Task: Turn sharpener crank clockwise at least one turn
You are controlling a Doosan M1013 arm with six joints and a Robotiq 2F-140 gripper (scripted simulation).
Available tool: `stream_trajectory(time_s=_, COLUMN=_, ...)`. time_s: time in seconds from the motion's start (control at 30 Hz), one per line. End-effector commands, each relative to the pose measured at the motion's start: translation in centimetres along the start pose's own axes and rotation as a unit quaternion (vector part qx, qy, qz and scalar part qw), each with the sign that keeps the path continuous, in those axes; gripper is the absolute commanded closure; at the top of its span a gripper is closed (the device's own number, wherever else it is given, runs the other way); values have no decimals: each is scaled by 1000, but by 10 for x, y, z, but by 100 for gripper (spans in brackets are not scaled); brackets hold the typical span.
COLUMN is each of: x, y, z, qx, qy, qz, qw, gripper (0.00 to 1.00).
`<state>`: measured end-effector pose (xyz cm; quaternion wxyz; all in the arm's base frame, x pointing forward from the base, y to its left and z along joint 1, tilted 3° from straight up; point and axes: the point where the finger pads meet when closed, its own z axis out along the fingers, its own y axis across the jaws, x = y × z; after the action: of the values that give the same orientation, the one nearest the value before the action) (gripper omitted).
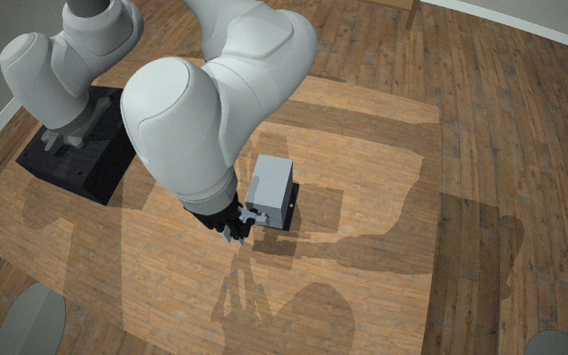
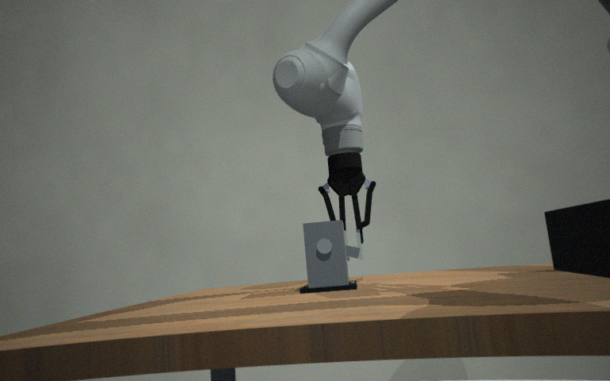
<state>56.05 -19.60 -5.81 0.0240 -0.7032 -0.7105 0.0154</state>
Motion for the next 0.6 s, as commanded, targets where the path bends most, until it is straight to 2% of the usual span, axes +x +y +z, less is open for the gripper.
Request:
stream_trajectory(time_s=0.0, x=0, y=0, z=0, qx=0, qy=0, qz=0, qw=1000, gripper=100)
stream_trajectory(time_s=0.57, x=0, y=-1, z=-3, qx=0, qy=0, qz=0, qw=1000, gripper=100)
